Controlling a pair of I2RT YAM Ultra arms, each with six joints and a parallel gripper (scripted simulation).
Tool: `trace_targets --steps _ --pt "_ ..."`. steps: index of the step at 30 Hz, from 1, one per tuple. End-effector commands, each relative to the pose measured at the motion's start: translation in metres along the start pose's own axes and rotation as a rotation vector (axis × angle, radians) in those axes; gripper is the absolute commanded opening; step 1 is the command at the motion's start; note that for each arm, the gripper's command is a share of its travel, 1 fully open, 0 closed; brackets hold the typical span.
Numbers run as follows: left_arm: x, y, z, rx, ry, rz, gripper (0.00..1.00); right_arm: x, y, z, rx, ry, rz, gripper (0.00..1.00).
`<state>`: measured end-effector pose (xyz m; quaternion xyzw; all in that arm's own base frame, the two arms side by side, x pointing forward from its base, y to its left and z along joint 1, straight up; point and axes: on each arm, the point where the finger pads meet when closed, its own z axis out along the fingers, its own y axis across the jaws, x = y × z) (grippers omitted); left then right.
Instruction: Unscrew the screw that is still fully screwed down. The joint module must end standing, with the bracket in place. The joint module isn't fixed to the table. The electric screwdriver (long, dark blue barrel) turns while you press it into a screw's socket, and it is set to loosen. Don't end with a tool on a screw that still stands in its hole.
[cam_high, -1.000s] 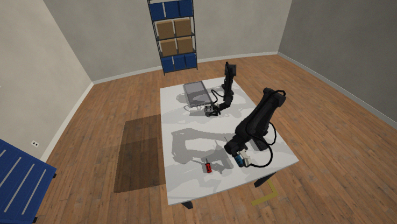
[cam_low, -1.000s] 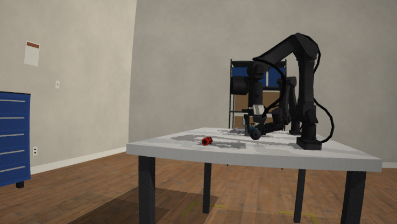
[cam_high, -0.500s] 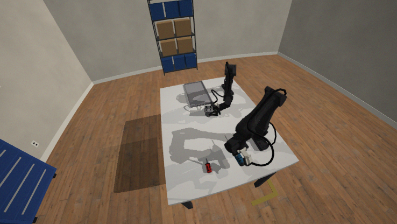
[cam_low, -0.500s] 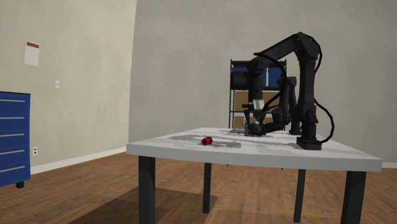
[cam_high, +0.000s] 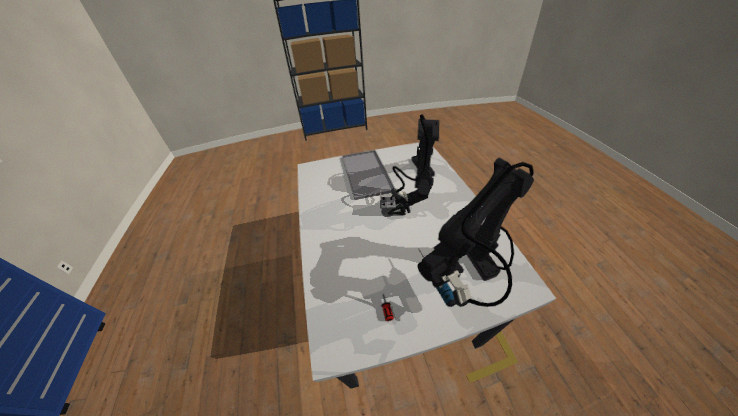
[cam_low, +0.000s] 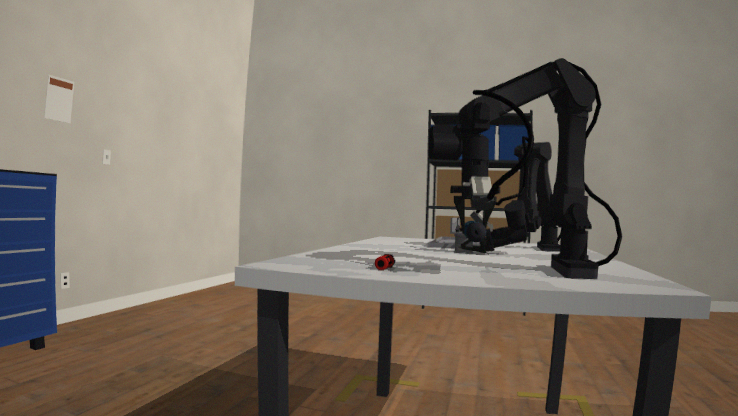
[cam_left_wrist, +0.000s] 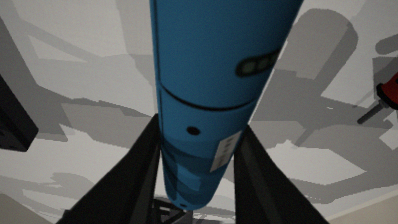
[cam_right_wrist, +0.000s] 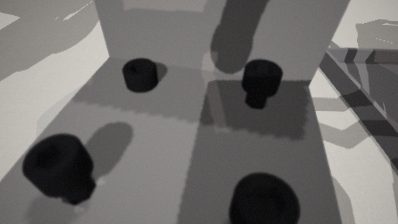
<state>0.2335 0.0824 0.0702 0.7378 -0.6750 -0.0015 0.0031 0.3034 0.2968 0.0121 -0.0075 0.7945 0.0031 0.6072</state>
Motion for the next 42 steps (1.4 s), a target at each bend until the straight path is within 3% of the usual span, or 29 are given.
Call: trace_targets --steps 1,17,42 --pt "-0.002 -0.005 -0.021 0.034 -0.028 0.022 0.42 -0.004 0.001 0.0 0.002 -0.008 0.011 0.59" --pt "-0.002 -0.004 -0.041 0.034 -0.028 0.022 0.42 -0.004 0.001 0.0 0.002 -0.008 0.011 0.59" --pt "-0.001 -0.005 -0.044 0.039 -0.03 0.031 0.42 -0.004 0.001 0.0 0.002 -0.008 0.011 0.59"
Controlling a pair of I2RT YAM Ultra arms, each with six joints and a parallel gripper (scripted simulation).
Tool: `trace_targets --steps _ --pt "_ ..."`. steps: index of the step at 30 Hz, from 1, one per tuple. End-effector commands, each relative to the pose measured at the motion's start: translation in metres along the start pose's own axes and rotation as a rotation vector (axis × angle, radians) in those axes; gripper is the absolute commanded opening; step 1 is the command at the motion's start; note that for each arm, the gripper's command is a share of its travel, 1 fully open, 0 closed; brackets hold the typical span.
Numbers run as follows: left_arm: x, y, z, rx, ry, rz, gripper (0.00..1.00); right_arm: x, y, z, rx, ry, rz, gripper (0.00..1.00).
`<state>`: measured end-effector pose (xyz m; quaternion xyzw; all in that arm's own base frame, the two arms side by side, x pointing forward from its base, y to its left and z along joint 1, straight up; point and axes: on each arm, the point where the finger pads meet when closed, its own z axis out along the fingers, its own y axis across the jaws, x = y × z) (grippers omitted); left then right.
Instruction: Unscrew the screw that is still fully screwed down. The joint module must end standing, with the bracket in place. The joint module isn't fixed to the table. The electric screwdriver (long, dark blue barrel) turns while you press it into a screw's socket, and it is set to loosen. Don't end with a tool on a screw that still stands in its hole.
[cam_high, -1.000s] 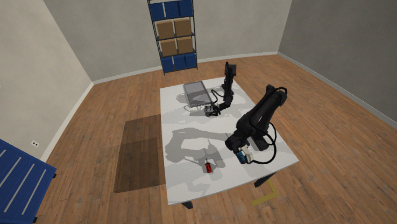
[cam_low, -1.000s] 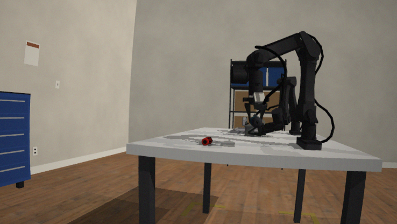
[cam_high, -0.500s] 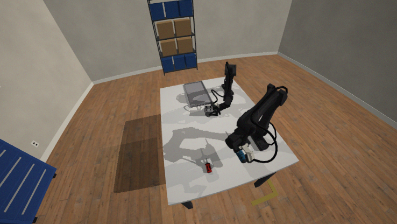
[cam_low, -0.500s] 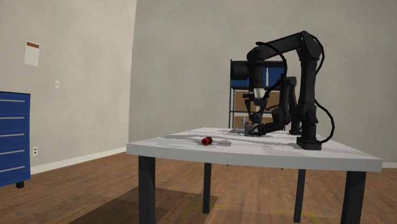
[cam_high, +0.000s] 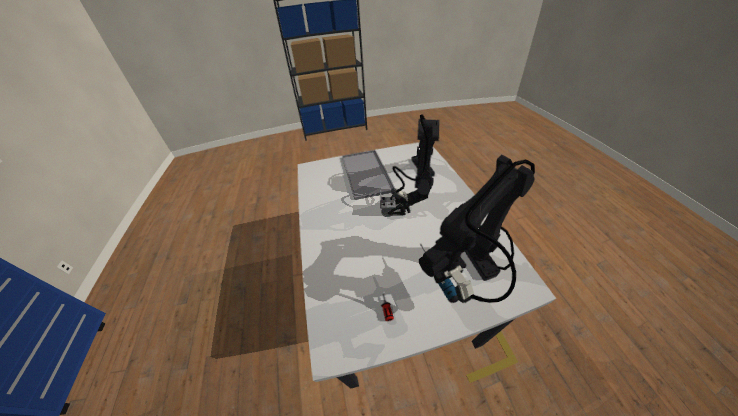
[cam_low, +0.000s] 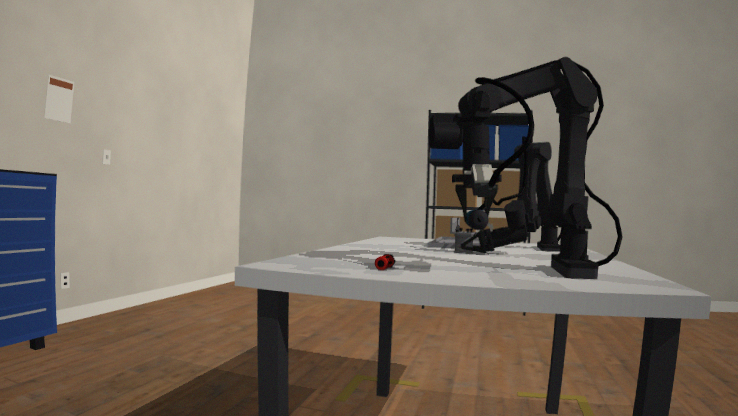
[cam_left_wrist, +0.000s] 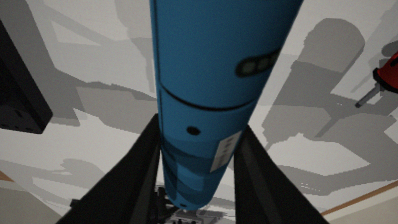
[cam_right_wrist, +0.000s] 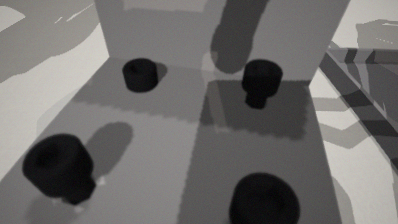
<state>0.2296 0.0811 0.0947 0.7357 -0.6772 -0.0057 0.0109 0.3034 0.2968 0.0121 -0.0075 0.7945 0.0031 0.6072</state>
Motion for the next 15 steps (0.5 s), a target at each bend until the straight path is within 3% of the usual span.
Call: trace_targets --steps 1,15 --pt "-0.0023 -0.0088 -0.0202 0.057 -0.035 0.025 0.42 -0.0044 0.0007 -0.0002 0.002 -0.008 0.011 0.59" --pt "-0.0026 -0.0104 -0.022 0.066 -0.037 0.028 0.42 -0.0044 0.0007 -0.0002 0.002 -0.008 0.011 0.59"
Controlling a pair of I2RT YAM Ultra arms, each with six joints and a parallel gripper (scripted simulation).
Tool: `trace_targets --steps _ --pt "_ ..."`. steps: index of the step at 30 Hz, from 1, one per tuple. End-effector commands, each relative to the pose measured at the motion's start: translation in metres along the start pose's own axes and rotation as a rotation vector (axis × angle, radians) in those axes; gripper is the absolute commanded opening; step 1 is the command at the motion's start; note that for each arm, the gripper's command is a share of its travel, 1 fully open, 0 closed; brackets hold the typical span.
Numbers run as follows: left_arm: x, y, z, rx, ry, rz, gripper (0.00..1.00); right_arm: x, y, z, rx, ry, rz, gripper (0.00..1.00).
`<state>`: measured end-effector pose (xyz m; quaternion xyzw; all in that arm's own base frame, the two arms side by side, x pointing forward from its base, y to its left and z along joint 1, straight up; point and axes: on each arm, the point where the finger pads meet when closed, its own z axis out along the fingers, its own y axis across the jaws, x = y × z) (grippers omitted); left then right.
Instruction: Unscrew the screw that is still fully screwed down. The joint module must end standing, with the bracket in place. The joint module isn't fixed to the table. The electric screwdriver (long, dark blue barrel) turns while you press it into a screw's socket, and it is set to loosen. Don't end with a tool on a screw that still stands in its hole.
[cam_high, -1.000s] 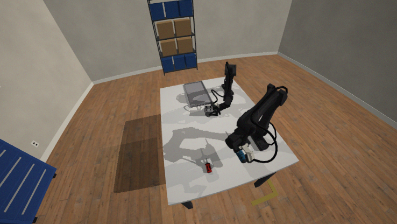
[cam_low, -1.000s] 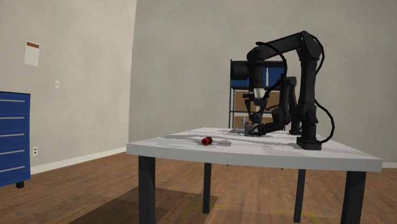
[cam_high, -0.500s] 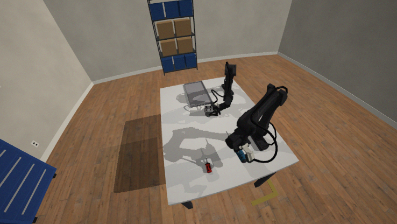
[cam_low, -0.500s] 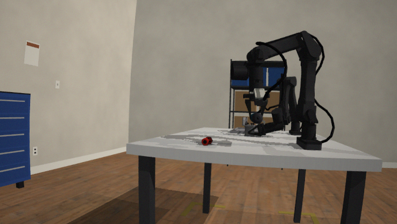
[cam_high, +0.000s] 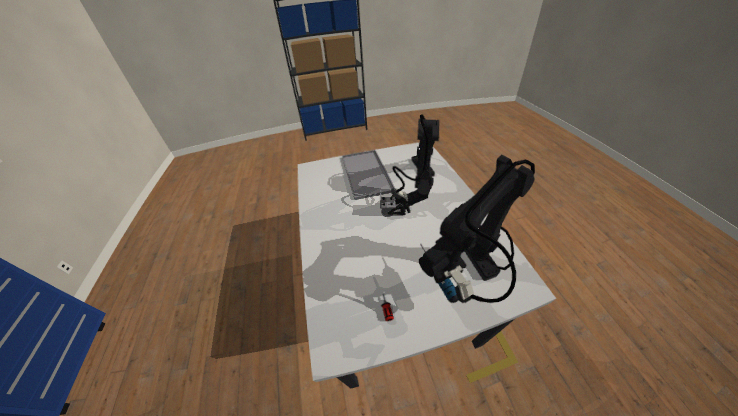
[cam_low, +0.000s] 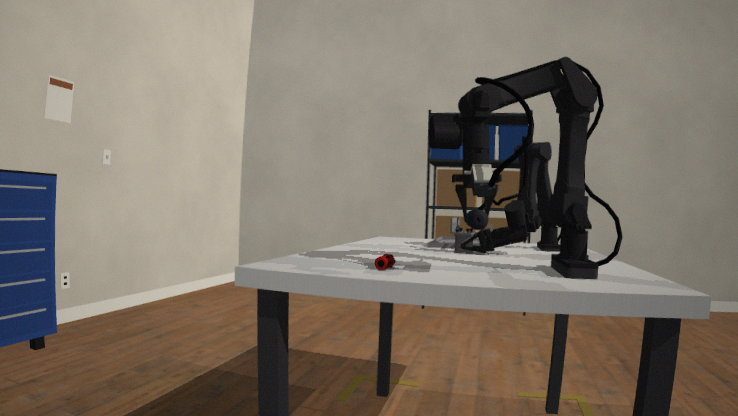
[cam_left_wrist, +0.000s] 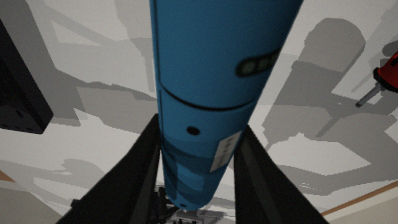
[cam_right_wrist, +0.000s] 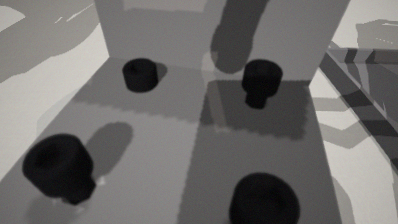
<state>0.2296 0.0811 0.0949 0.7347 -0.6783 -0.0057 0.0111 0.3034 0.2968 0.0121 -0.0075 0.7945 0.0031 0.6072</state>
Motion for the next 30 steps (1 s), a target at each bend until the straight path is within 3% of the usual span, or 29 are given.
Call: trace_targets --steps 1,16,27,30 --pt "-0.003 -0.011 -0.022 0.067 -0.038 0.025 0.42 -0.004 0.001 0.0 0.002 -0.008 0.011 0.59" --pt "-0.004 -0.016 -0.024 0.09 -0.044 0.027 0.42 -0.004 0.001 0.0 0.002 -0.008 0.011 0.59" --pt "0.024 -0.031 -0.006 0.164 -0.043 0.232 0.42 -0.004 0.001 0.0 0.002 -0.008 0.011 0.59" --pt "0.024 -0.044 -0.019 0.214 -0.059 0.25 0.42 -0.004 0.001 0.0 0.002 -0.008 0.011 0.59"
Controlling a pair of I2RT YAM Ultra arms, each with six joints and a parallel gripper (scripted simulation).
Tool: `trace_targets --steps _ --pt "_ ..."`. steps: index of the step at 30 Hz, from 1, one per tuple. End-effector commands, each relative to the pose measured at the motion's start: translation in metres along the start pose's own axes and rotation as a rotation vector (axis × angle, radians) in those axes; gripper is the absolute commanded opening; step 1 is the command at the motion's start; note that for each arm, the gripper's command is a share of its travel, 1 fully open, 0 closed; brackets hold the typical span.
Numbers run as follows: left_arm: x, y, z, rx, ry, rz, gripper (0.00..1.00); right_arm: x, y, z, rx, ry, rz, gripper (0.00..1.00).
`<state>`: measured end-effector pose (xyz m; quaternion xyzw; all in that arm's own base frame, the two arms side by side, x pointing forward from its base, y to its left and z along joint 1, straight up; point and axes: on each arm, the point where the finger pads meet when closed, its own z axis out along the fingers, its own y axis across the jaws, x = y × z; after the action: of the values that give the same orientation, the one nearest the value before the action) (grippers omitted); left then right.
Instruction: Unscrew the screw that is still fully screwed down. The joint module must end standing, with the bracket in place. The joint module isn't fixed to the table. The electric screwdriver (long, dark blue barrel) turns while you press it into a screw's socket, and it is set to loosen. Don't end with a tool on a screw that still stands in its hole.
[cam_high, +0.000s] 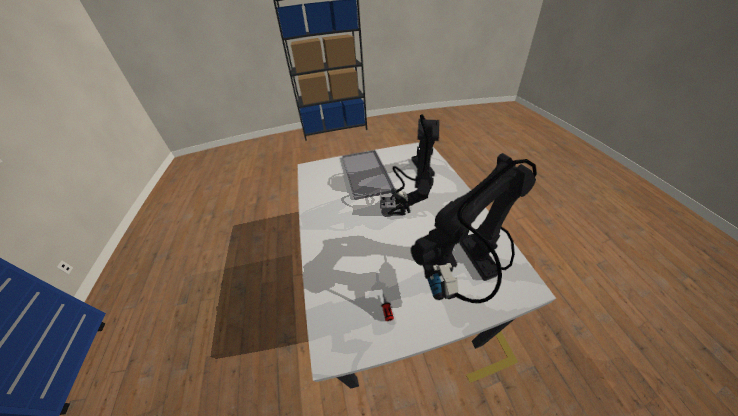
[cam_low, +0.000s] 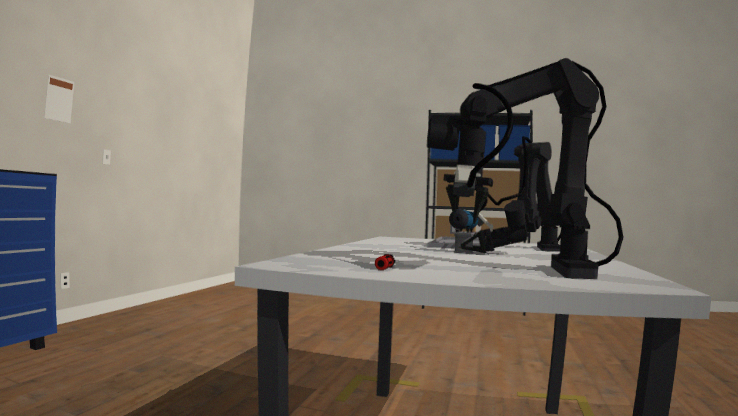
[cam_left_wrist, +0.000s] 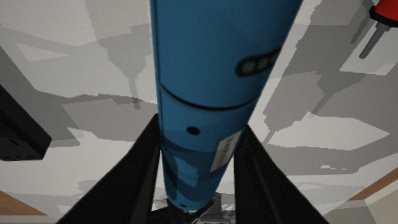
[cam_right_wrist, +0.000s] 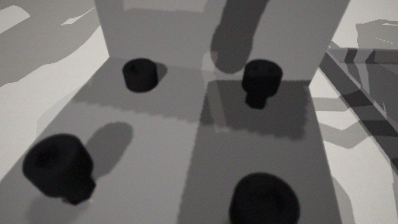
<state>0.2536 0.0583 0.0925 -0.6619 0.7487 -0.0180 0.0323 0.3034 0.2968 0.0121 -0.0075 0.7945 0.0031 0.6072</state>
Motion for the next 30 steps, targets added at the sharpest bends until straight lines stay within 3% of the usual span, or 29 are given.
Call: trace_targets --steps 1,5,15,20,22,30 --pt "-0.009 -0.022 -0.018 0.114 -0.046 0.037 0.42 -0.004 0.001 0.0 0.002 -0.008 0.011 0.59" --pt "0.001 -0.016 -0.007 0.096 -0.042 0.086 0.42 -0.004 0.001 0.0 0.002 -0.008 0.011 0.59" --pt "0.021 -0.044 -0.011 0.217 -0.079 0.276 0.42 -0.004 0.001 0.0 0.002 -0.008 0.011 0.59" --pt "0.015 -0.053 -0.022 0.248 -0.094 0.262 0.42 -0.004 0.001 0.0 0.002 -0.008 0.011 0.59" --pt "0.026 -0.047 -0.011 0.235 -0.086 0.314 0.42 -0.004 0.001 0.0 0.002 -0.008 0.011 0.59" --pt "0.046 -0.066 -0.016 0.33 -0.116 0.463 0.42 -0.004 0.001 0.0 0.002 -0.008 0.011 0.59"
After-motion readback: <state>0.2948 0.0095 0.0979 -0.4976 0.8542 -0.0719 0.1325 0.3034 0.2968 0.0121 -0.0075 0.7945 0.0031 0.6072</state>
